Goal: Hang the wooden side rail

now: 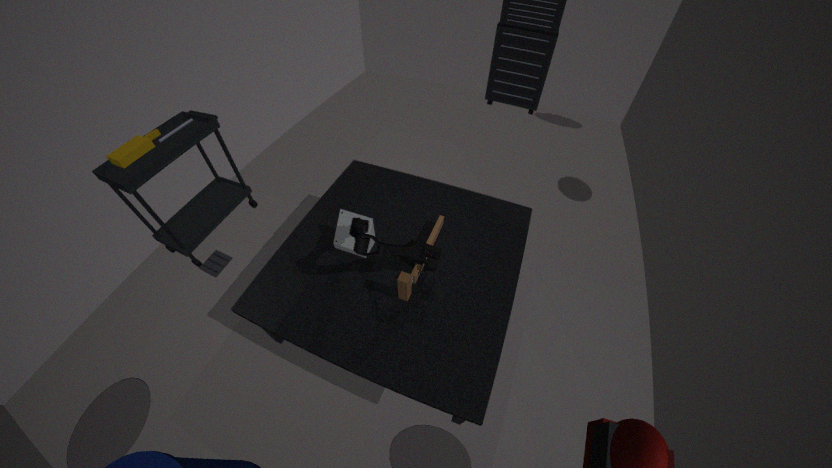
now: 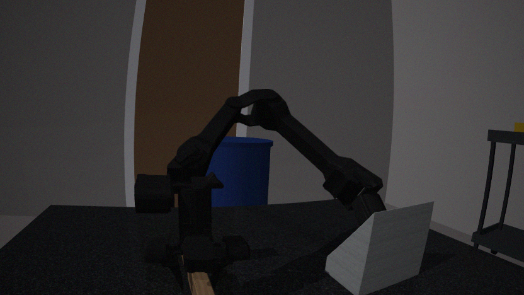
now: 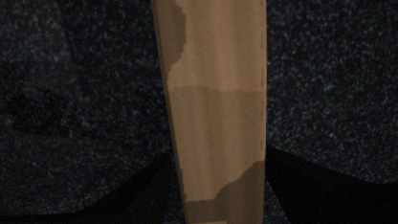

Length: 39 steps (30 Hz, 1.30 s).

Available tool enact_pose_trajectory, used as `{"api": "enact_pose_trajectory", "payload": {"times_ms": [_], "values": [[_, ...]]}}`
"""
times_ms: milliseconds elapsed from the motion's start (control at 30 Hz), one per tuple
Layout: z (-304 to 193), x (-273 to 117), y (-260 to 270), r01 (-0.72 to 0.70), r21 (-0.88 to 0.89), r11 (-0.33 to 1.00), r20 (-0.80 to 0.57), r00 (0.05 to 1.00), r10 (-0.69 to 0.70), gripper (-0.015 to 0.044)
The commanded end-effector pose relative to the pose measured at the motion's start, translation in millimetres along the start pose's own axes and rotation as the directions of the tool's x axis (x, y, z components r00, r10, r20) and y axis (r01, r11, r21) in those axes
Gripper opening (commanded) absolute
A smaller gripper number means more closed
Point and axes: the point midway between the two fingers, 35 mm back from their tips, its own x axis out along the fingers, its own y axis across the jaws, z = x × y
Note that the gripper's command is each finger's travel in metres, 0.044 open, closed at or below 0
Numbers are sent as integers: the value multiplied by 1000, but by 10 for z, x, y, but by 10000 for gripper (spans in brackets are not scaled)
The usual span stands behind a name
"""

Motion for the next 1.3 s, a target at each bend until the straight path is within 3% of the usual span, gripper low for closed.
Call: {"api": "enact_pose_trajectory", "payload": {"times_ms": [0,67,300,400,1267], "values": [[-5,14,15,-4,-7,1000,-6,1000,4,177],[-5,14,15,-4,-7,1000,-6,1000,4,125],[-5,14,15,-4,-7,1000,-6,1000,4,78],[-5,14,15,-4,-7,1000,-6,1000,4,0],[-5,-1,100,-4,-7,1000,-6,1000,4,0]]}}
